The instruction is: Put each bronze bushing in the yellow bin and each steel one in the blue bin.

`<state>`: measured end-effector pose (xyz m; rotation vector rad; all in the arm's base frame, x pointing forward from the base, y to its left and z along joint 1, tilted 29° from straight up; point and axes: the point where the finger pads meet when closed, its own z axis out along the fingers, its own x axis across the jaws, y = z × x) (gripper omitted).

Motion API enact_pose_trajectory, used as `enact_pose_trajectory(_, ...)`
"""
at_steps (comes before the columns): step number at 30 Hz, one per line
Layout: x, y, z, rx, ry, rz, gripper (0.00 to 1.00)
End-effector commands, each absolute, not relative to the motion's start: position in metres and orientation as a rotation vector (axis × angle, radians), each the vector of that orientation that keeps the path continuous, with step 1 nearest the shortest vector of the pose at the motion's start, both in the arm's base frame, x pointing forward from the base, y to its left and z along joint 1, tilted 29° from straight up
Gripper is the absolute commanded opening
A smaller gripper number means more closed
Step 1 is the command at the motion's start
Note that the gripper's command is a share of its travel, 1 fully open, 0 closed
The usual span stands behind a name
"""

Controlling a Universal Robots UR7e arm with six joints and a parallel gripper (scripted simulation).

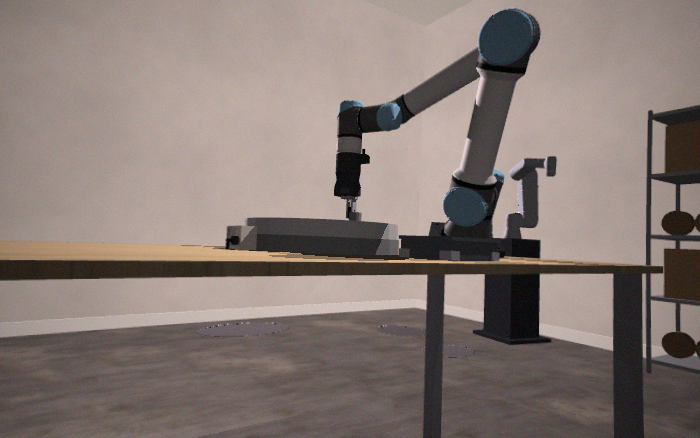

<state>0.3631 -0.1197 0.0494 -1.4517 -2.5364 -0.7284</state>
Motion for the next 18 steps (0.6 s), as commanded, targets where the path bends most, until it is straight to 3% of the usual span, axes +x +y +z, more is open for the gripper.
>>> enact_pose_trajectory(1,0.3638,-0.1216,0.0522,-1.453,-2.540,-0.727,0.00)
enact_pose_trajectory(18,0.3630,-0.1244,0.0575,-1.453,-2.541,-0.727,0.00)
